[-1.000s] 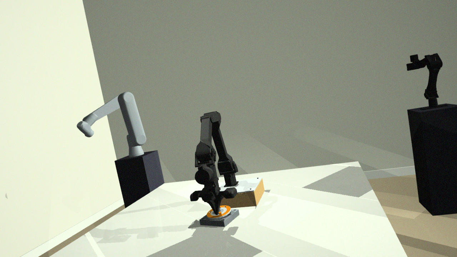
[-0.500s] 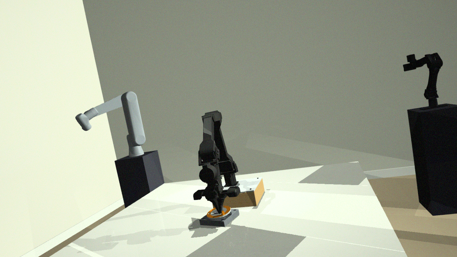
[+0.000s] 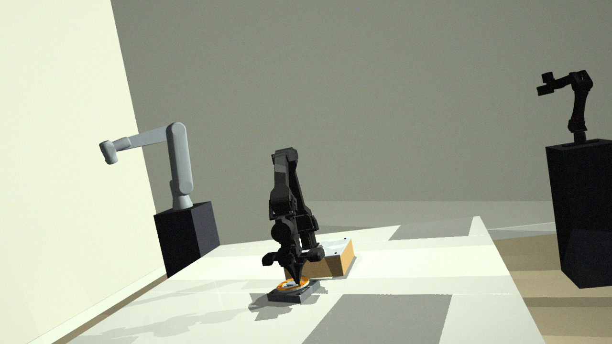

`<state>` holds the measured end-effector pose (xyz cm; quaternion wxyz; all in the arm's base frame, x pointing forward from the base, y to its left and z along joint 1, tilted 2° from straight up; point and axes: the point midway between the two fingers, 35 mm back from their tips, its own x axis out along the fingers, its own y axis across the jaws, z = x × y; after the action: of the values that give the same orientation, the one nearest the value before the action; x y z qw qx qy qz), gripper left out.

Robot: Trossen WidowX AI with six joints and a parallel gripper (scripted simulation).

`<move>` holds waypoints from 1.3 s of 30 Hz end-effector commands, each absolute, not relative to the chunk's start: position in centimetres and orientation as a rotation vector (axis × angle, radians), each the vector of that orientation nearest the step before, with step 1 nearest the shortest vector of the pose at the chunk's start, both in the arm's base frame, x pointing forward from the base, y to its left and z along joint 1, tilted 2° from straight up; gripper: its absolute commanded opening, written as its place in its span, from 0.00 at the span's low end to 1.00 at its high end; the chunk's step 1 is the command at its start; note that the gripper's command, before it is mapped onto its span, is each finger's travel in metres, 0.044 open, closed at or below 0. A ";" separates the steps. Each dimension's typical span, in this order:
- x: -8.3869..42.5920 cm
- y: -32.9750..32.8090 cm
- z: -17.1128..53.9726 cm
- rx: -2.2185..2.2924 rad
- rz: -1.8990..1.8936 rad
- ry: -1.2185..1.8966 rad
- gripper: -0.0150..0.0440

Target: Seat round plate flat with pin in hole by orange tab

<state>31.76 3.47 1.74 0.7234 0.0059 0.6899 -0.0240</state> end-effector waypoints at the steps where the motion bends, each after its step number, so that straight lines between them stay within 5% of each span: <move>1: 31.0 3.8 1.5 0.016 -0.049 1.546 0.25; 39: 29.9 4.7 1.5 0.016 -0.048 1.547 0.25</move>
<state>30.55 4.60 1.83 0.7218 0.0054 0.6917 -0.0224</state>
